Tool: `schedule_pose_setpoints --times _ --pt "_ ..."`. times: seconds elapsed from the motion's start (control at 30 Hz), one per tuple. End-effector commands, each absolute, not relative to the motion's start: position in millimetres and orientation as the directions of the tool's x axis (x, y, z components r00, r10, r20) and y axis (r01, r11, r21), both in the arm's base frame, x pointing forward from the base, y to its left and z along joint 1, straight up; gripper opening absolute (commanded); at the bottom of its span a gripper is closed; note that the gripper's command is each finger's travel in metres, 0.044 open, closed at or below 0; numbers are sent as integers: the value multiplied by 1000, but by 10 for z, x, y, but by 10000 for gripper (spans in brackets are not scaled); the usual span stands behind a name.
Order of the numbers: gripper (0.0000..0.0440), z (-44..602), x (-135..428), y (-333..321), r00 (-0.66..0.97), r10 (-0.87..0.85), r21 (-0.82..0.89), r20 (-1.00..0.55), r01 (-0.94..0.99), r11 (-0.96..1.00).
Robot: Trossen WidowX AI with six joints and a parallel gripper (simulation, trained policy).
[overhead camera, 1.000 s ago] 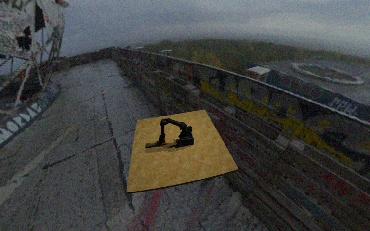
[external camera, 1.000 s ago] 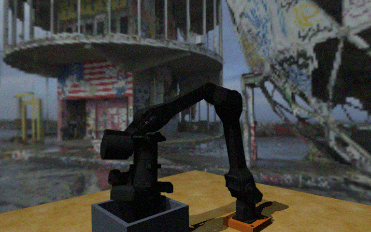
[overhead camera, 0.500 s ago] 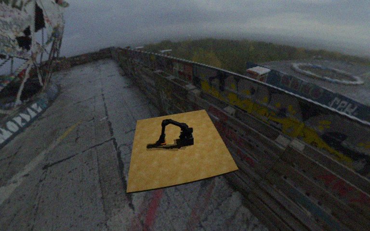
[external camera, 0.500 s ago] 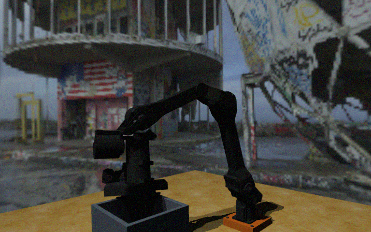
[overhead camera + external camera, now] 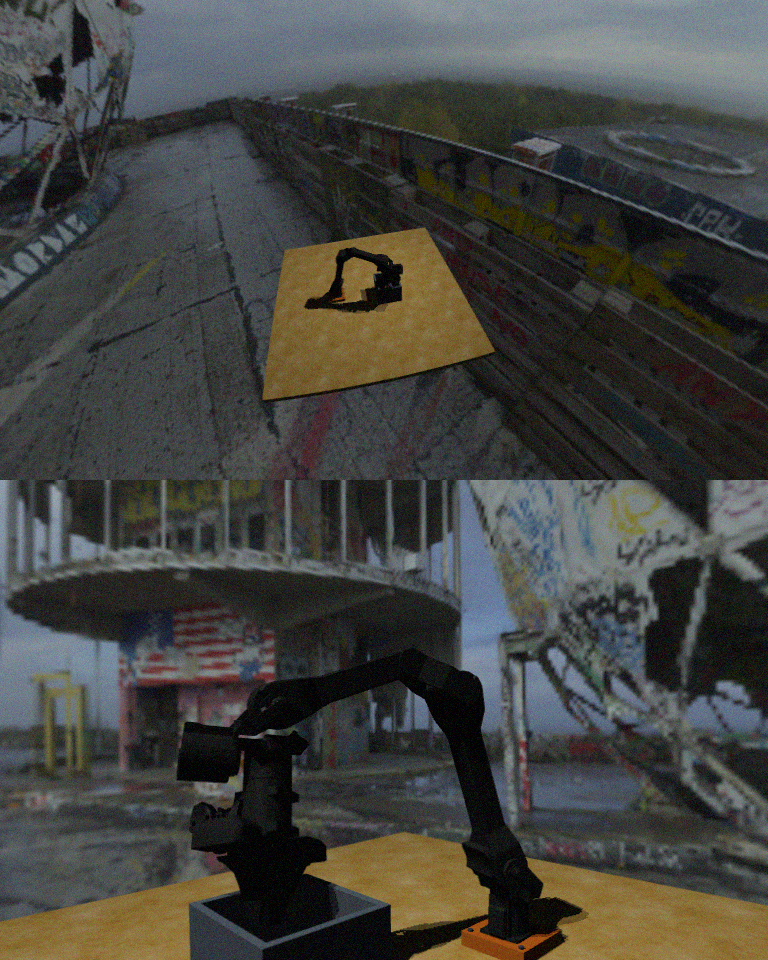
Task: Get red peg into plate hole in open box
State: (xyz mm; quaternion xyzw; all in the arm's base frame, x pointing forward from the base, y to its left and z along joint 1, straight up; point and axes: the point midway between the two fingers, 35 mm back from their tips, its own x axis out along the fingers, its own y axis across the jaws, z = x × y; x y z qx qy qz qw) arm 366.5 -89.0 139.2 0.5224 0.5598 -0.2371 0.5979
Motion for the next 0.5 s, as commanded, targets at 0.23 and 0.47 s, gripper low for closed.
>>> schedule_pose_setpoints --times 0.23,0.47 --pt "167 1539 3828 -979 334 348 452 -876 818 354" --pt "165 1549 3924 -1034 361 373 493 -855 789 366"
